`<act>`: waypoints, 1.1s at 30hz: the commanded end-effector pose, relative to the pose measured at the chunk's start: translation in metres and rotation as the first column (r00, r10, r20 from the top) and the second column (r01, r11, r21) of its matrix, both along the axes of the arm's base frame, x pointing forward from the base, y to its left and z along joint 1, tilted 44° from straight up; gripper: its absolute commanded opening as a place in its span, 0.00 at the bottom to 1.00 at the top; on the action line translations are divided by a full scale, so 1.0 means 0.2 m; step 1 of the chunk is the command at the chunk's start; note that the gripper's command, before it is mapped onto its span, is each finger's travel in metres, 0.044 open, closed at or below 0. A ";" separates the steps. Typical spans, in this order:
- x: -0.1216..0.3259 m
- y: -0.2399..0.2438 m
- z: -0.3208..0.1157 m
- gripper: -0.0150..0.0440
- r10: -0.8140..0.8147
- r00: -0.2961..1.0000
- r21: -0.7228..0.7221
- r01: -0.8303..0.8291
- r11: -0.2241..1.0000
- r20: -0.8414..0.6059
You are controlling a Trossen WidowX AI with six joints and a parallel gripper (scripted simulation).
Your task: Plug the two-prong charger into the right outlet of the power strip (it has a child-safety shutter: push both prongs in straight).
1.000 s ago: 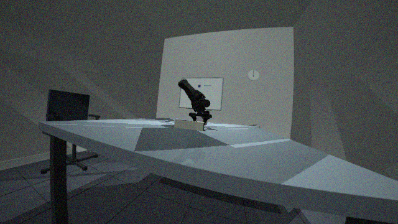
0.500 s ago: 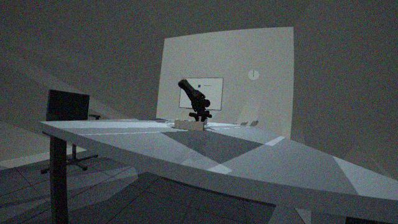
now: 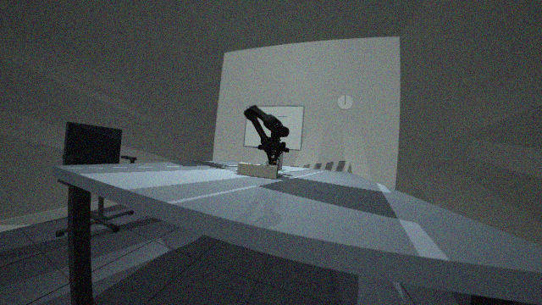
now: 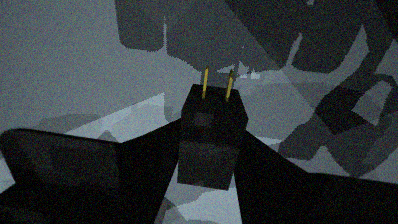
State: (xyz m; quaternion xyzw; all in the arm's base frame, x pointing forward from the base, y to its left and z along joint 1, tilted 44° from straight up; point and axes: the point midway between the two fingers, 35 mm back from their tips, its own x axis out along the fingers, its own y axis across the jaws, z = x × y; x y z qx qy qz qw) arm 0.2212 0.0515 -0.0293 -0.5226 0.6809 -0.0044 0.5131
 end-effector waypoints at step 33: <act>0.19 -0.23 0.06 0.25 -0.320 0.907 0.110 0.301 0.947 0.275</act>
